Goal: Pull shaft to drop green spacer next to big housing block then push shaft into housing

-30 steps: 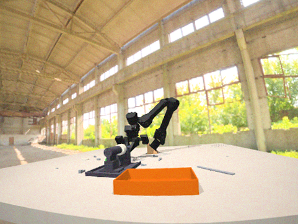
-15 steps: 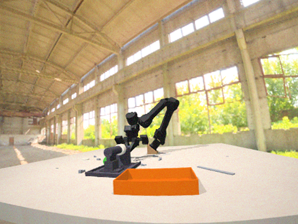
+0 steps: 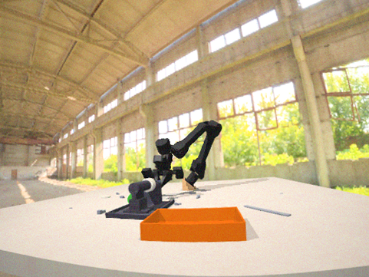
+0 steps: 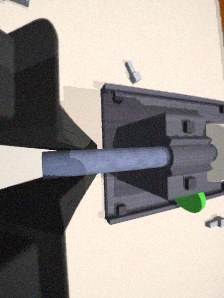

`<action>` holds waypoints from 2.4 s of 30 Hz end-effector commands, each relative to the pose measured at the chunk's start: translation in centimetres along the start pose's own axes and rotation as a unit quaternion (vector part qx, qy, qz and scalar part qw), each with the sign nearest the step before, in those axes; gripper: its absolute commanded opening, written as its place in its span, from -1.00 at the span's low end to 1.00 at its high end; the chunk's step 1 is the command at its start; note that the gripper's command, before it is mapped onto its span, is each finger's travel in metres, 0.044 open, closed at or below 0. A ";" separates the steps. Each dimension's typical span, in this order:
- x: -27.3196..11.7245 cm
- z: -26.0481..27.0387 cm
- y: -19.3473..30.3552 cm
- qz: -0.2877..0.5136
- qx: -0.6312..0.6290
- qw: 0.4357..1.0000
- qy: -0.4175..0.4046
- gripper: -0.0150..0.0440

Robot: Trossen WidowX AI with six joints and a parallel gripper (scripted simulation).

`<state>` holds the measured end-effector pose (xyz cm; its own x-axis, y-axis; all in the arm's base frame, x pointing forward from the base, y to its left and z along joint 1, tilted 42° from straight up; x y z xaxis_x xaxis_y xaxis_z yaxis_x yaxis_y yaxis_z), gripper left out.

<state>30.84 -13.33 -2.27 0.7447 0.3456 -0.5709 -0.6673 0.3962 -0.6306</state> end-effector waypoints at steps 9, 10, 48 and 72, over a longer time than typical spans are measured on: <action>0.3 -0.1 -0.5 -0.002 0.000 1.000 0.001 -0.49; 0.3 -0.1 -0.5 -0.002 0.000 1.000 0.001 -0.49; 1.2 -0.3 -1.3 -0.002 0.000 1.000 0.001 -0.49; 1.7 -0.4 -1.9 -0.003 0.000 1.000 0.001 -0.49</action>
<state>33.11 -13.72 -2.32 0.7472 0.3459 -0.5675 -0.6646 0.3954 -0.6340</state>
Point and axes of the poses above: the point midway between the two fingers, 35 mm back from their tips, its own x axis out along the fingers, its own z axis across the jaws, y = z × x, the point moved 1 cm from there along -x, back along the fingers, and after that the axes turned 13 degrees about -x, right-handed, at the moved point
